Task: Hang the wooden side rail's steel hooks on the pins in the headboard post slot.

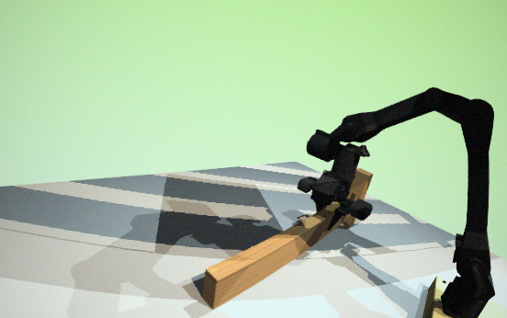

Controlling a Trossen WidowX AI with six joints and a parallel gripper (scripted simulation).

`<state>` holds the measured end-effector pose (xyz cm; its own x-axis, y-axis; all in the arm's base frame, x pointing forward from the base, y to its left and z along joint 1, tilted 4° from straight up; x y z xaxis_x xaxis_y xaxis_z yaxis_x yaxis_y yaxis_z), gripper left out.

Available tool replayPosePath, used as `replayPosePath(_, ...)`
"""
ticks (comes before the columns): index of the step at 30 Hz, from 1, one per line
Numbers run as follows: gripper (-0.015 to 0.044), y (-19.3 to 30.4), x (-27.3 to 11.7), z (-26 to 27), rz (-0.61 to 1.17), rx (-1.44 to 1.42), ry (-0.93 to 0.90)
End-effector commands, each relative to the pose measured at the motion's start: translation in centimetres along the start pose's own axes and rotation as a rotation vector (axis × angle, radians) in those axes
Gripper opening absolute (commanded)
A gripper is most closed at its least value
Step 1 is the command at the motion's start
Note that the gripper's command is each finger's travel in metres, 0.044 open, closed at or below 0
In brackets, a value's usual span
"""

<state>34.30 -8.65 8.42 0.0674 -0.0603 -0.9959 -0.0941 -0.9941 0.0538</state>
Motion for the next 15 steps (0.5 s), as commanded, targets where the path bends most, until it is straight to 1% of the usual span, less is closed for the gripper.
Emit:
replayPosePath(1, 0.0000, -0.01, -0.47, -0.17, -0.002, -0.003, 0.011)
replayPosePath(15, 0.0000, -0.01, -0.71, -0.17, -0.002, -0.003, 0.011)
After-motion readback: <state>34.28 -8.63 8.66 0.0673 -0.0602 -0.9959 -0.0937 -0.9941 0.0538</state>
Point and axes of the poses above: the point midway between the two fingers, 35 mm back from their tips, its own x axis out along the fingers, its own z axis across the jaws, y = z × x, the point moved 2 cm from there along -x, back along the fingers, and after that the axes turned 3 degrees about -x, right-handed, at the moved point
